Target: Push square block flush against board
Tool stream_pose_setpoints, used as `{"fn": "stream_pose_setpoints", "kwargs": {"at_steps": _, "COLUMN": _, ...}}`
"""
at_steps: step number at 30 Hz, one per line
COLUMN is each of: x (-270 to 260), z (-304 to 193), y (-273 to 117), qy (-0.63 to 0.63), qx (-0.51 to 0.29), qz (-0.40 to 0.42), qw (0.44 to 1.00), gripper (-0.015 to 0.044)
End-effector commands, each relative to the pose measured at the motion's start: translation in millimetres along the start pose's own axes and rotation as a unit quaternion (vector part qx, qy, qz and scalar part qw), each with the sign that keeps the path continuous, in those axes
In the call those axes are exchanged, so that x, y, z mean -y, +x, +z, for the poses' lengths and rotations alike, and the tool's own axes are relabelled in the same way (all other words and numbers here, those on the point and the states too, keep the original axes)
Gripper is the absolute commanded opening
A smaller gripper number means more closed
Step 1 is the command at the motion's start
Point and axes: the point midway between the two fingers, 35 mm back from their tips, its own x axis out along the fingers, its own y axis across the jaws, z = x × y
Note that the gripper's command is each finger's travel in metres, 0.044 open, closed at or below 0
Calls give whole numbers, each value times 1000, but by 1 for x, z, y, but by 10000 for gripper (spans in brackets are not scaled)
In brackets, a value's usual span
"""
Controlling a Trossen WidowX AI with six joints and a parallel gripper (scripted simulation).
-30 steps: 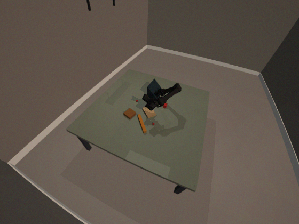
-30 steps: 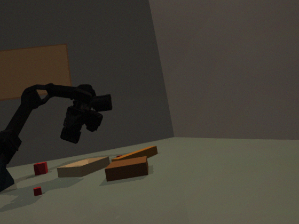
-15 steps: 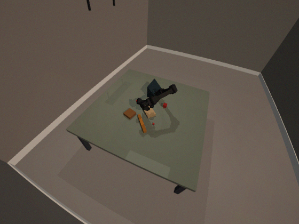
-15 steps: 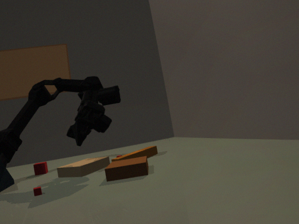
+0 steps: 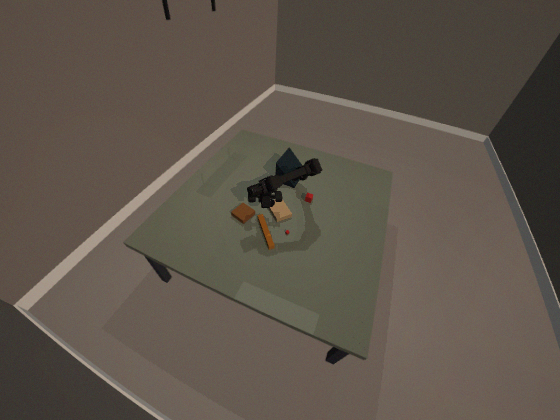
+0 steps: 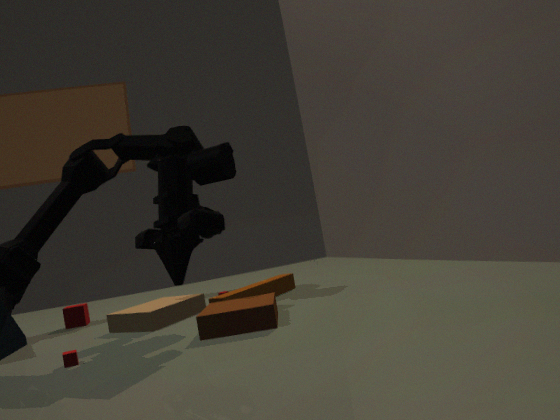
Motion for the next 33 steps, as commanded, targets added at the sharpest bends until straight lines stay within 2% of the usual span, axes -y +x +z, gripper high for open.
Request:
{"fn": "stream_pose_setpoints", "kwargs": {"at_steps": 1, "x": 8, "z": 6, "y": 1, "qy": -20, "qx": 45, "qz": 20, "qw": 999, "gripper": 0}}
{"fn": "stream_pose_setpoints", "kwargs": {"at_steps": 5, "x": 16, "z": 11, "y": 0, "qy": -39, "qx": 94, "qz": 36, "qw": 994, "gripper": 0}}
{"fn": "stream_pose_setpoints", "kwargs": {"at_steps": 9, "x": 17, "z": 12, "y": 3, "qy": -40, "qx": 97, "qz": 36, "qw": 994, "gripper": 0}}
{"fn": "stream_pose_setpoints", "kwargs": {"at_steps": 12, "x": 14, "z": 20, "y": 42, "qy": -40, "qx": 97, "qz": 36, "qw": 994, "gripper": 0}}
{"fn": "stream_pose_setpoints", "kwargs": {"at_steps": 14, "x": 12, "z": 22, "y": 54, "qy": -41, "qx": 97, "qz": 37, "qw": 994, "gripper": 0}}
{"fn": "stream_pose_setpoints", "kwargs": {"at_steps": 33, "x": 13, "z": 35, "y": 51, "qy": -41, "qx": 97, "qz": 36, "qw": 994, "gripper": 0}}
